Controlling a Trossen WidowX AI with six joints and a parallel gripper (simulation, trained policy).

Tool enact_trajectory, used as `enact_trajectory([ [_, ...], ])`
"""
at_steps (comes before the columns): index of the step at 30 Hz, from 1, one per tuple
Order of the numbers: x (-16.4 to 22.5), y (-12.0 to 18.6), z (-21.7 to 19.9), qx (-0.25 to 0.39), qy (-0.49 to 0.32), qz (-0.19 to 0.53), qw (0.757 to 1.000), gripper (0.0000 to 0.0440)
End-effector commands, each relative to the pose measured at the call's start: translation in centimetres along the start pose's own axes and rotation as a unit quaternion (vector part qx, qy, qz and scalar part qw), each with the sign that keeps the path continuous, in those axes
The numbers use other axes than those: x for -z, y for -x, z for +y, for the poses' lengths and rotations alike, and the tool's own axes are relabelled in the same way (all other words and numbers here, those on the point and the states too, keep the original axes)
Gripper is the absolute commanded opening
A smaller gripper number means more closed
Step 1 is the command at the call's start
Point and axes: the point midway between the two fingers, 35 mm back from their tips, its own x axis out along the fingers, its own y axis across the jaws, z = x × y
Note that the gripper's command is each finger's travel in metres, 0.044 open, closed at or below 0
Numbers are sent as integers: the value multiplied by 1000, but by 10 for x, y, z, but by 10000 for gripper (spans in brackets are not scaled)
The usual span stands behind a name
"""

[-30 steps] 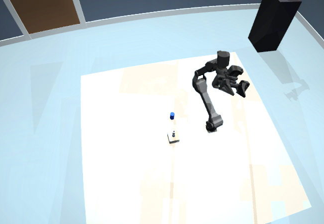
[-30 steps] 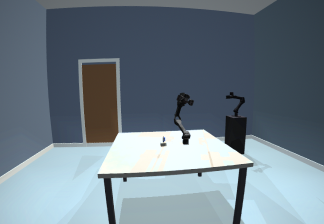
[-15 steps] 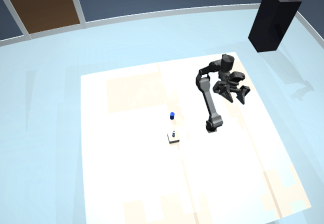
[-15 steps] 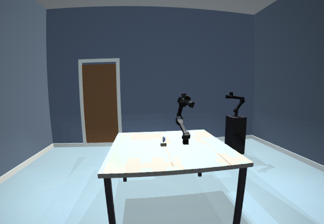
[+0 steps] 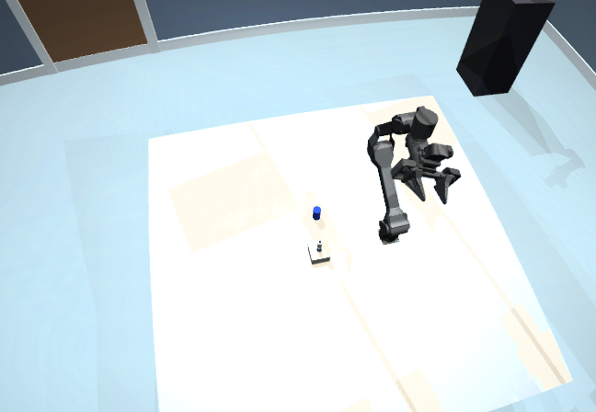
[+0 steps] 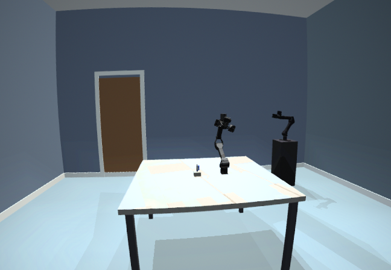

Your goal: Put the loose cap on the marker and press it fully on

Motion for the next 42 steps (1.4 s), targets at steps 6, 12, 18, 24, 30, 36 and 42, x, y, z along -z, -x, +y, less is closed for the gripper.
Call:
enact_trajectory([
  [6, 14, -9, 3, 5, -11, 43, 999, 318],
  [12, 24, -14, 4, 11, -17, 71, 997, 318],
  [18, 33, -19, 4, 17, -26, 98, 995, 319],
  [24, 42, -24, 3, 23, -35, 124, 991, 320],
  [30, 51, -28, 2, 30, -46, 149, 987, 320],
  [36, 58, -32, 1, 36, -59, 169, 983, 320],
  [42, 66, -35, -1, 44, -72, 192, 978, 320],
])
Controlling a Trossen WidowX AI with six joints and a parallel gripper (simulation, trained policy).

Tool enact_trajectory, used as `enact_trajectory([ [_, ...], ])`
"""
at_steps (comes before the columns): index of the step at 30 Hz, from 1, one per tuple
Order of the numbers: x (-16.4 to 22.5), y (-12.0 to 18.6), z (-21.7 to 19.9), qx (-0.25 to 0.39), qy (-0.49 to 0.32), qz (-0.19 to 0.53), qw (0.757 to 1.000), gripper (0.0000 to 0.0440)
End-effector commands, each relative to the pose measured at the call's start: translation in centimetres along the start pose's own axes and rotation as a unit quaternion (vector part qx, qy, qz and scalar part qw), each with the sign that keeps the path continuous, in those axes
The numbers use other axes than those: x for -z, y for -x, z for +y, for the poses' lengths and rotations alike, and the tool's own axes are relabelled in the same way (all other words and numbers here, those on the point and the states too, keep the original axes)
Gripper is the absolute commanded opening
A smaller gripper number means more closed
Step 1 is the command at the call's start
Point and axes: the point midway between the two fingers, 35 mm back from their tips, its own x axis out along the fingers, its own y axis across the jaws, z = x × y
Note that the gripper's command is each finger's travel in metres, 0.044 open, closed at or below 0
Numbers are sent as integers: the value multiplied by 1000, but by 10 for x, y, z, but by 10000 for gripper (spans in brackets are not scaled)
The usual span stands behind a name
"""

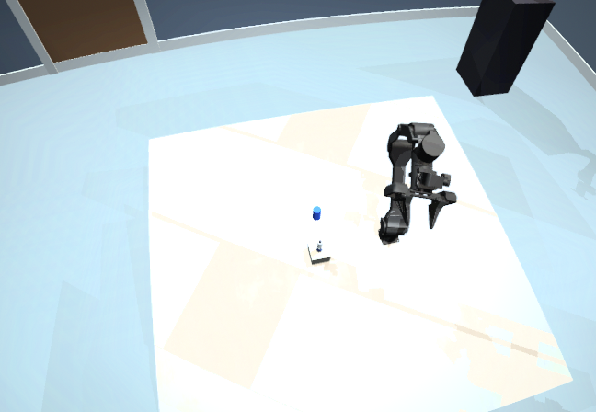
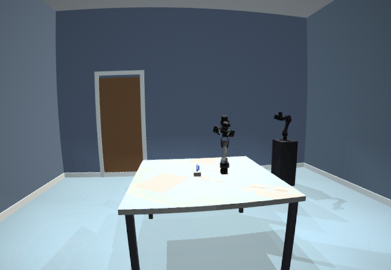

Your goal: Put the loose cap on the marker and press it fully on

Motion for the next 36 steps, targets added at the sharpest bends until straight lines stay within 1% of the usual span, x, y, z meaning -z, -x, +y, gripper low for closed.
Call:
enact_trajectory([
  [1, 4, -5, -1, 3, -11, 17, 1000, 320],
  [19, 24, -23, -14, 26, -50, 88, 995, 324],
  [36, 42, -37, -29, 47, -90, 147, 984, 324],
])
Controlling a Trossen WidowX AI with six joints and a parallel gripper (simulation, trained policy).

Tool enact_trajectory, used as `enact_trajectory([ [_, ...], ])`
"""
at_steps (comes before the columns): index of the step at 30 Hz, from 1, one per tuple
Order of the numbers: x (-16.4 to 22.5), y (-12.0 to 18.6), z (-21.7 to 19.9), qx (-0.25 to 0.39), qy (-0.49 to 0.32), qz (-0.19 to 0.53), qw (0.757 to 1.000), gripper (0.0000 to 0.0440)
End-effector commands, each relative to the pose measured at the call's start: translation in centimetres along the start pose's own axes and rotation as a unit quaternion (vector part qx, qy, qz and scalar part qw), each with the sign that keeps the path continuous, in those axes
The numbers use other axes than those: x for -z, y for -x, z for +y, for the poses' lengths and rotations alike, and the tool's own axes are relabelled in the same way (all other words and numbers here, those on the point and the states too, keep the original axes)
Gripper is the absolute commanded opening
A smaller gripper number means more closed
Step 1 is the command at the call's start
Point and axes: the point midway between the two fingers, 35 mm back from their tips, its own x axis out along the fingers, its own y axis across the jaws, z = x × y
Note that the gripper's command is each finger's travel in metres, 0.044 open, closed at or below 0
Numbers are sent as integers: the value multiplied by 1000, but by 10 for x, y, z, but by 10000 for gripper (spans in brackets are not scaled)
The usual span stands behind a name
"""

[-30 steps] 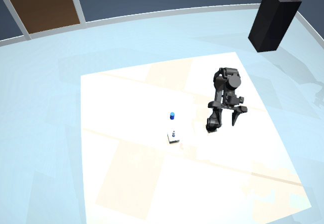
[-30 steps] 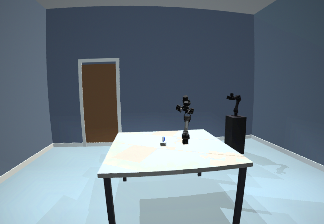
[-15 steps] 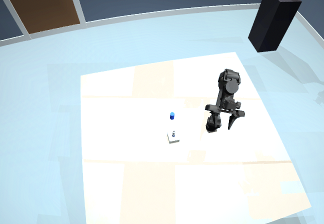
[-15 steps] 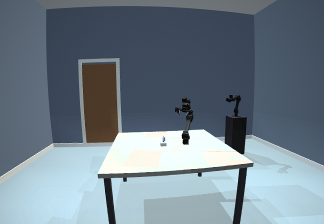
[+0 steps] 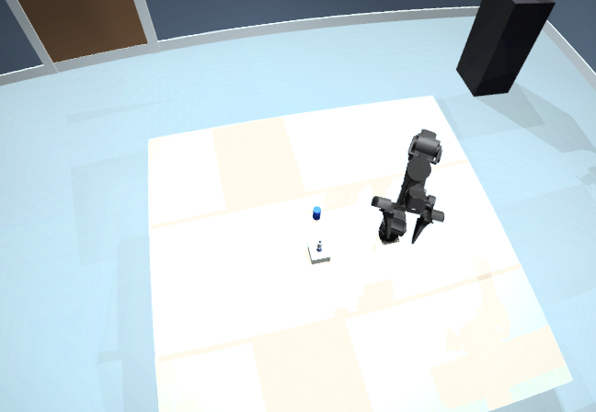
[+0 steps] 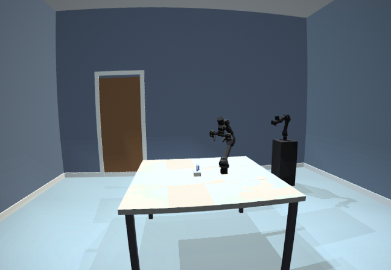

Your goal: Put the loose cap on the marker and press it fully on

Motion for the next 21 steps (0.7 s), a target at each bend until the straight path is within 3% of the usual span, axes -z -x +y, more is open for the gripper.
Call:
enact_trajectory([
  [1, 3, -4, -4, 3, -6, 14, 1000, 324],
  [21, 23, -21, -31, 30, -49, 85, 995, 324],
])
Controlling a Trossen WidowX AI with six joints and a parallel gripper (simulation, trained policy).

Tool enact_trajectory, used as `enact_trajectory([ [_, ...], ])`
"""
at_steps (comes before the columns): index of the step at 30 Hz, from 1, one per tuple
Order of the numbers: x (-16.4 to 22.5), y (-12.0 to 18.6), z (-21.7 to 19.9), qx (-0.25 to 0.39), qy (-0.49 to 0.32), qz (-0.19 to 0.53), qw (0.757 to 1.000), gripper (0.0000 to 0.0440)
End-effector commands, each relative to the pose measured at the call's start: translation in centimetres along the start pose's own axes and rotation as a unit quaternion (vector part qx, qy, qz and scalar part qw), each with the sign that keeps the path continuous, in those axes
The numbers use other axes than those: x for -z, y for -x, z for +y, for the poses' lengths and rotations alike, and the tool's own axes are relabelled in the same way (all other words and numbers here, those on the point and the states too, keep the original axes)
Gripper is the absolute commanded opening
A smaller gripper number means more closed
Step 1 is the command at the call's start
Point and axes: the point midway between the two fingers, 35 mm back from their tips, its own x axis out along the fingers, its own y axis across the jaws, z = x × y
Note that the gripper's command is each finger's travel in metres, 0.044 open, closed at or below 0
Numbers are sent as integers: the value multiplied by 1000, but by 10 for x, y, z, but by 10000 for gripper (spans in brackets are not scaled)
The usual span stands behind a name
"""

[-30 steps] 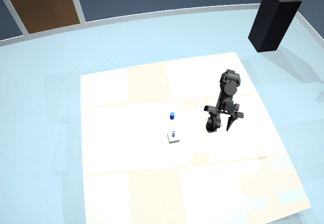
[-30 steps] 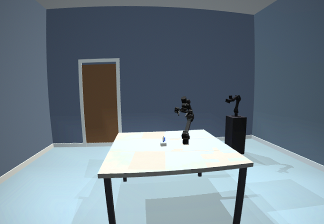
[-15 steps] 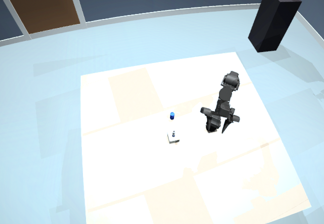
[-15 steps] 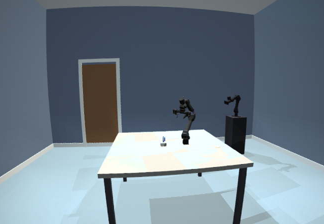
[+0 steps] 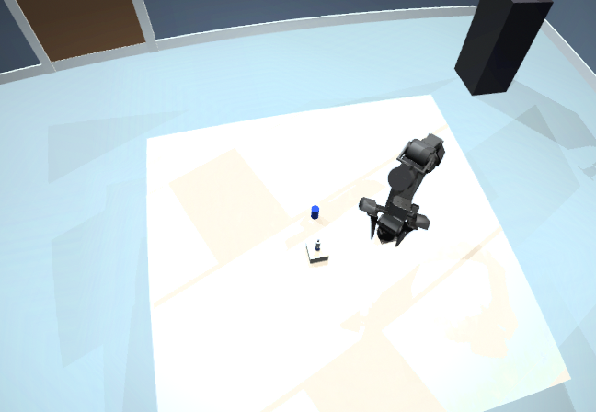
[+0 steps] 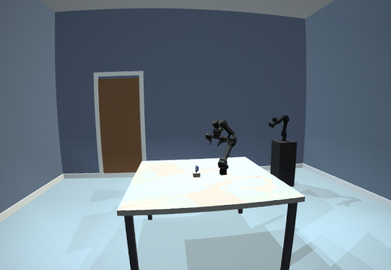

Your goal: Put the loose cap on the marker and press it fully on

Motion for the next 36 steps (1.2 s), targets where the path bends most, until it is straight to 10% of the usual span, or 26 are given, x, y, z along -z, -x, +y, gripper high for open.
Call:
enact_trajectory([
  [1, 3, -4, -5, 2, -5, 13, 1000, 324],
  [36, 35, -22, -64, 29, -75, 109, 991, 325],
])
